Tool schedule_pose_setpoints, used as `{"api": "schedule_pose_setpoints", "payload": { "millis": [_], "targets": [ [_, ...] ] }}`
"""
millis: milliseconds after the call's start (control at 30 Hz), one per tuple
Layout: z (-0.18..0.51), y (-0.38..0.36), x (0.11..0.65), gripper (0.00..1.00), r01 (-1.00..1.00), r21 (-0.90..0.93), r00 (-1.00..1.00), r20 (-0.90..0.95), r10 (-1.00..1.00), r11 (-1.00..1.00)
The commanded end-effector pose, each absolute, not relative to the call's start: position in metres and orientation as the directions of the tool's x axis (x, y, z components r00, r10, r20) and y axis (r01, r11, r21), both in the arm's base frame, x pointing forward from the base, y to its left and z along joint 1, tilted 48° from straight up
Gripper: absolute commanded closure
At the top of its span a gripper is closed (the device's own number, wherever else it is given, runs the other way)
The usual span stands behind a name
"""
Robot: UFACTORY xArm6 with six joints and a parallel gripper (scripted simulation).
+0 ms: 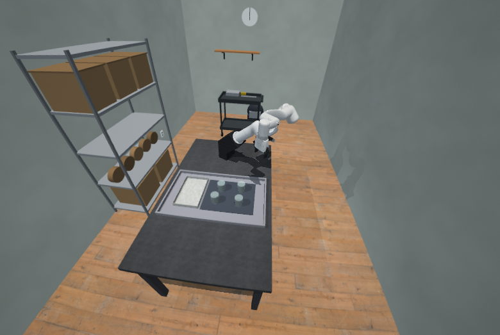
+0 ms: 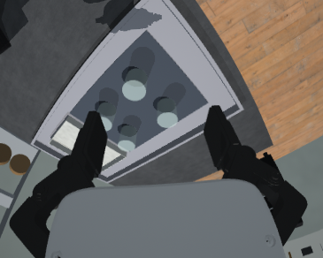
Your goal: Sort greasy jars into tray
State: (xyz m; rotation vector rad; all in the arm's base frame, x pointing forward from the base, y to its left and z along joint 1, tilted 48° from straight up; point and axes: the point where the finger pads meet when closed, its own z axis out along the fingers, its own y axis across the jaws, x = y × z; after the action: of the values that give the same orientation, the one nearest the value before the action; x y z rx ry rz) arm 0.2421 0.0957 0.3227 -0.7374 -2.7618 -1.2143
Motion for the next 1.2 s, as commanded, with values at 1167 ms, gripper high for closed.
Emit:
{"api": "schedule_pose_setpoints", "payload": {
  "millis": [1167],
  "targets": [
    [0.312,0.092,0.249,0.00,0.461,0.681,-0.874,0.236,0.424,0.569]
  ]
}}
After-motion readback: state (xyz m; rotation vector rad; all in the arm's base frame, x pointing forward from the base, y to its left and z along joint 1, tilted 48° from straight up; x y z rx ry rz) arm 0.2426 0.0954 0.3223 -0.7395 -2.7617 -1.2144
